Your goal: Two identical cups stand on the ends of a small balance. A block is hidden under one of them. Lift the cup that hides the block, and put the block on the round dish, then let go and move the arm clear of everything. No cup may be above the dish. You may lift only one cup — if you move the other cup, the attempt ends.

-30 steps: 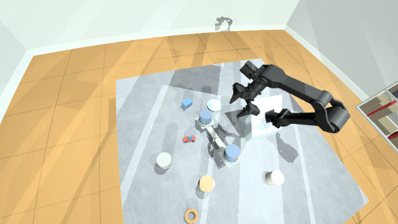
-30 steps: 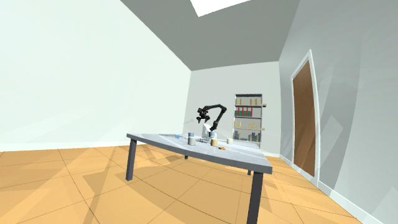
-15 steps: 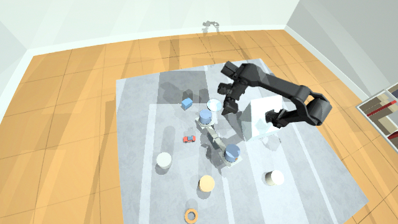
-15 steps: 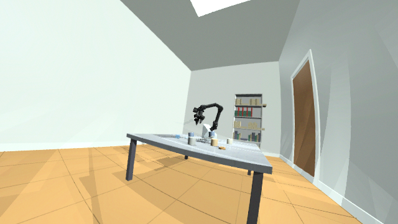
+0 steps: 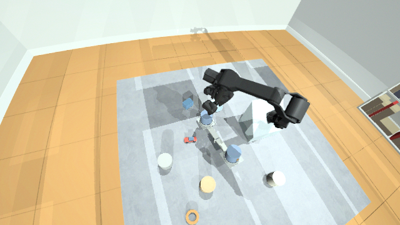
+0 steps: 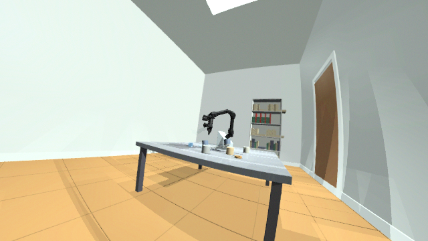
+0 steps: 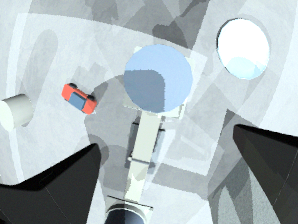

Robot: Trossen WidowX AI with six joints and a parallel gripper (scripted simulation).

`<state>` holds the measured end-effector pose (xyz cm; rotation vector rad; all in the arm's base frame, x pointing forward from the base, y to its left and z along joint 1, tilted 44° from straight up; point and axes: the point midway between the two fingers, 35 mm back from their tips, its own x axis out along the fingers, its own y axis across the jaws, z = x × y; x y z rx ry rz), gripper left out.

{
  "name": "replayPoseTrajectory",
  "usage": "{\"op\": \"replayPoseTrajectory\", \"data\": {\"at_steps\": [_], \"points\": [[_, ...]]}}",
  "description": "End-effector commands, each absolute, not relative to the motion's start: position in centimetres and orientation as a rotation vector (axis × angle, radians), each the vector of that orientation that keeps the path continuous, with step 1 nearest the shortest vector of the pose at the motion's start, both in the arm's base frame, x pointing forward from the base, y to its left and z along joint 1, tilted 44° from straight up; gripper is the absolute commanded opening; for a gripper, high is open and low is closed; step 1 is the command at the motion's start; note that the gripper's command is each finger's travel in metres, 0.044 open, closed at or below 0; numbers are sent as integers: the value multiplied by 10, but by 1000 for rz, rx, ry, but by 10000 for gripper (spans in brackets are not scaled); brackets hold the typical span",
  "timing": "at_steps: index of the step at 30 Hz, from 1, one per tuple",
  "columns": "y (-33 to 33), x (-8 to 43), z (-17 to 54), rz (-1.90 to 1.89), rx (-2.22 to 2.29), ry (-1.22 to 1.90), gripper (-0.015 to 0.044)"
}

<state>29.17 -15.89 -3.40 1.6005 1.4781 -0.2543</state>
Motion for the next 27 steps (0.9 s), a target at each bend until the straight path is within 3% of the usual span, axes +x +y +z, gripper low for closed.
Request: {"op": "replayPoseTrajectory", "data": {"at_steps": [1,9,27], "points": [[-156,301,-46,-357,1654,1534,440],[-148,322,-73,-595,1751,1617,440],[-132,326,-91,-600,1753,1618,440]]}}
